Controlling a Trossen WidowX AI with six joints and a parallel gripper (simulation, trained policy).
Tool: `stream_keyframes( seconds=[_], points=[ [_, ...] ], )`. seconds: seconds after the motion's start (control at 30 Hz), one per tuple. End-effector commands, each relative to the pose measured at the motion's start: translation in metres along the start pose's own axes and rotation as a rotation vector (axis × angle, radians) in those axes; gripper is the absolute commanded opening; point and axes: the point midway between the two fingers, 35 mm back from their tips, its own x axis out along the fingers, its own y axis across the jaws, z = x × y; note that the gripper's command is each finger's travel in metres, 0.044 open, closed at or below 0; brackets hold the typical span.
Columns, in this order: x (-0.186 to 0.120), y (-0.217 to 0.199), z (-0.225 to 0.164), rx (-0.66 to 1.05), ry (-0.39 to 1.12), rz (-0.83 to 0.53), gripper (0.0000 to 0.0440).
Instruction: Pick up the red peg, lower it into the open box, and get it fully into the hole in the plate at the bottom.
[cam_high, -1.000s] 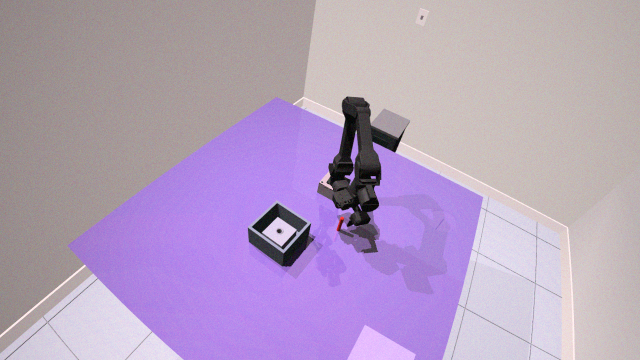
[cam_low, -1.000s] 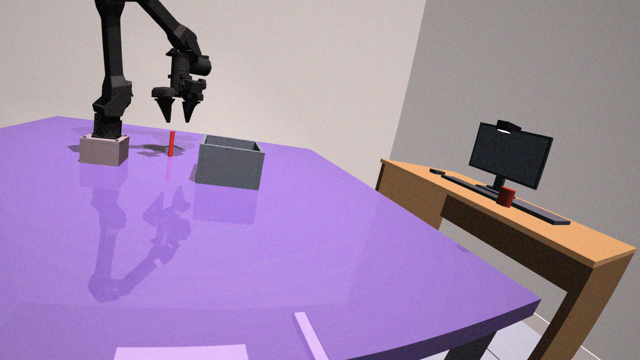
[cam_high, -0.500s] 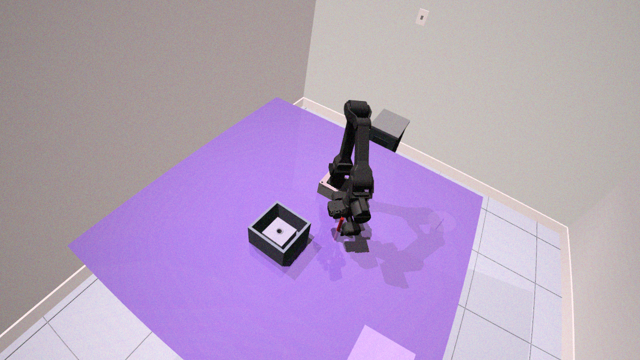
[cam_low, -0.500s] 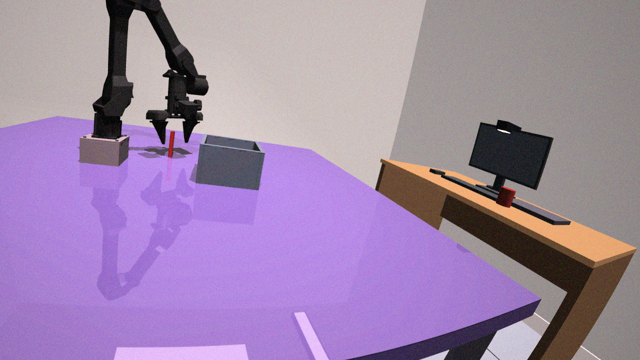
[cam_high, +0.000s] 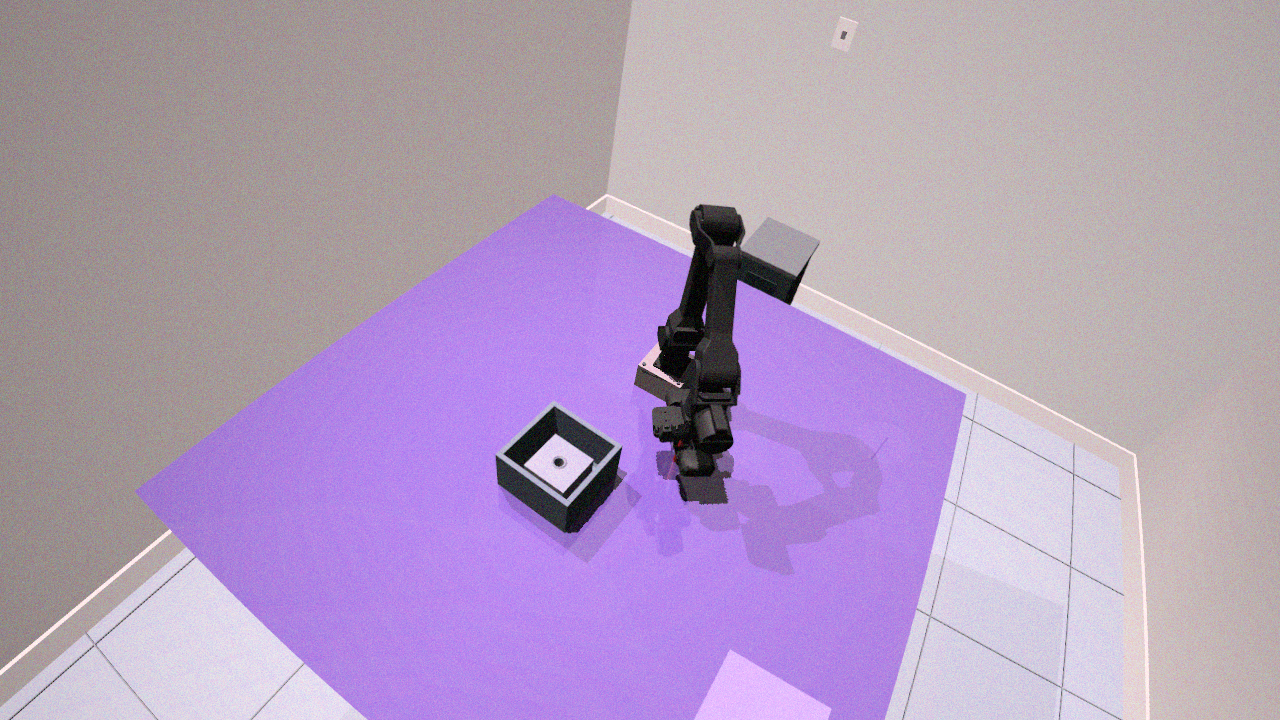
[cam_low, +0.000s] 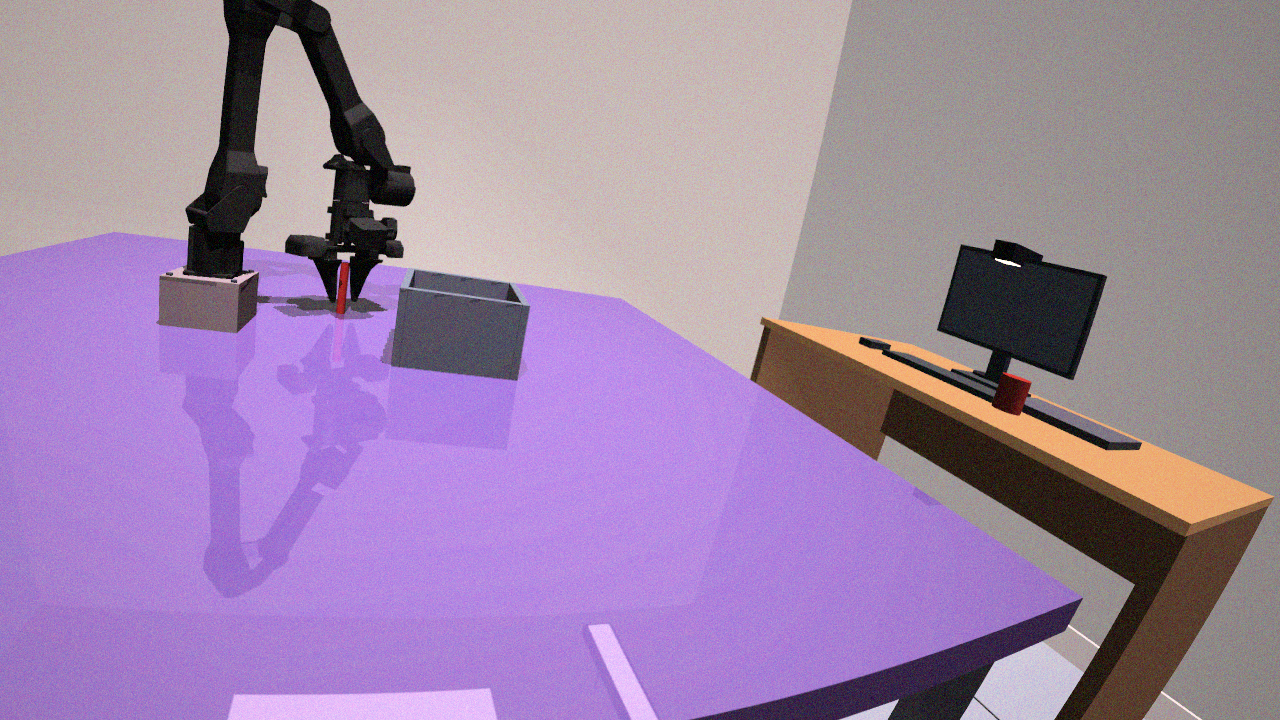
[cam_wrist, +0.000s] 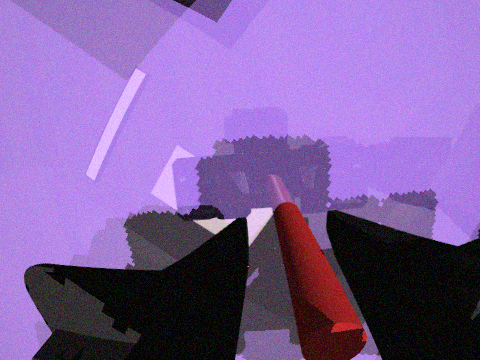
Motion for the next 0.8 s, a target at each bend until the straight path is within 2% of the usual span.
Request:
stream_keyframes(
  seconds=[0.0,0.1,0.77],
  points=[
    [0.0,0.001,-0.001,0.01,0.033,-0.006,0.0064],
    [-0.001,0.002,0.0,0.014,0.054,-0.01,0.0],
    [-0.057,0.024,0.049,-0.117,-0.152,0.077,0.0]
  ],
)
